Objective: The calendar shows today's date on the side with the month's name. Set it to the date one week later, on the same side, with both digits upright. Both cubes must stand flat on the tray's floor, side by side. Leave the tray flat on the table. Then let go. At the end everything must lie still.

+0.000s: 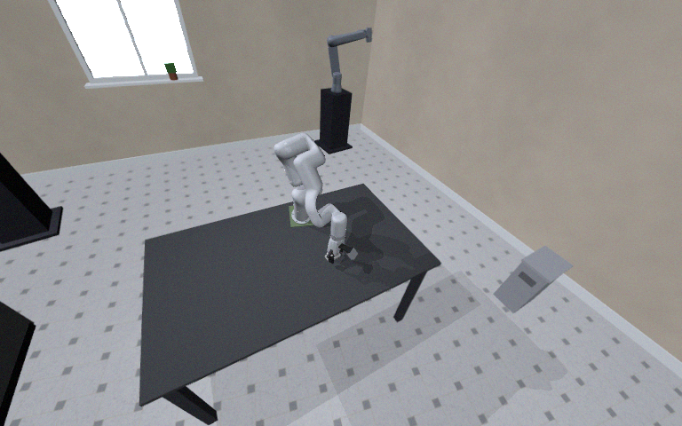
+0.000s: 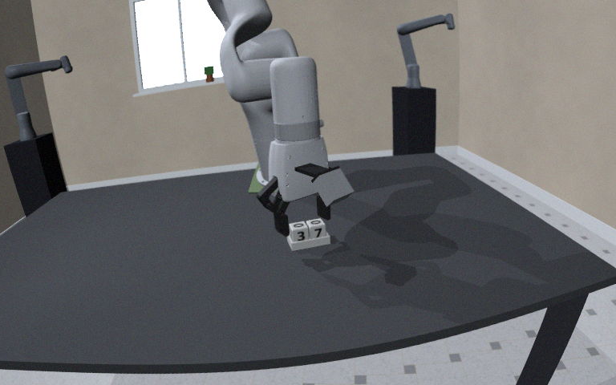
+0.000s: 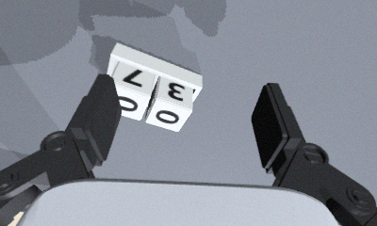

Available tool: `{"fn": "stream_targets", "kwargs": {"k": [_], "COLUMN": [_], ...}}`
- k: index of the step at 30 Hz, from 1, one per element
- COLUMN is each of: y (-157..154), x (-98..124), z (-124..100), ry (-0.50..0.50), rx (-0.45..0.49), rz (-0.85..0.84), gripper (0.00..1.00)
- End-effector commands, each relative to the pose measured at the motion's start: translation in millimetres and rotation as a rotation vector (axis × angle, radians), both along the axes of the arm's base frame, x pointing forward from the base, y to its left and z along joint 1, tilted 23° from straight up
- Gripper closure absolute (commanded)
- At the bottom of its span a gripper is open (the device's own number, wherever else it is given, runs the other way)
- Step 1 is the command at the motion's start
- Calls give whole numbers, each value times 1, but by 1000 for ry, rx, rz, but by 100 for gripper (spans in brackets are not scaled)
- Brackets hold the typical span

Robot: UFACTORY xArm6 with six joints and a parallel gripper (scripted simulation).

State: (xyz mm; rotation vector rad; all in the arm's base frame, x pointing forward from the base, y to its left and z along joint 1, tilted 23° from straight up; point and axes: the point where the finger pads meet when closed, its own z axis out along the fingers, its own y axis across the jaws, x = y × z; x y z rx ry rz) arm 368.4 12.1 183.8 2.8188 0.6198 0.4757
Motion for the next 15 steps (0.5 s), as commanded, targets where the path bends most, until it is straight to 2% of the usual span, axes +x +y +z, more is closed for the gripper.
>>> {"fn": "stream_targets", "kwargs": {"k": [1, 10, 15], "y": [0, 0, -1], "x": [1, 1, -1], "z": [1, 1, 1], "ry": [-3, -5, -28], "rx": [0, 4, 63], "rz": [0, -8, -160], "gripper": [0, 0, 0]}}
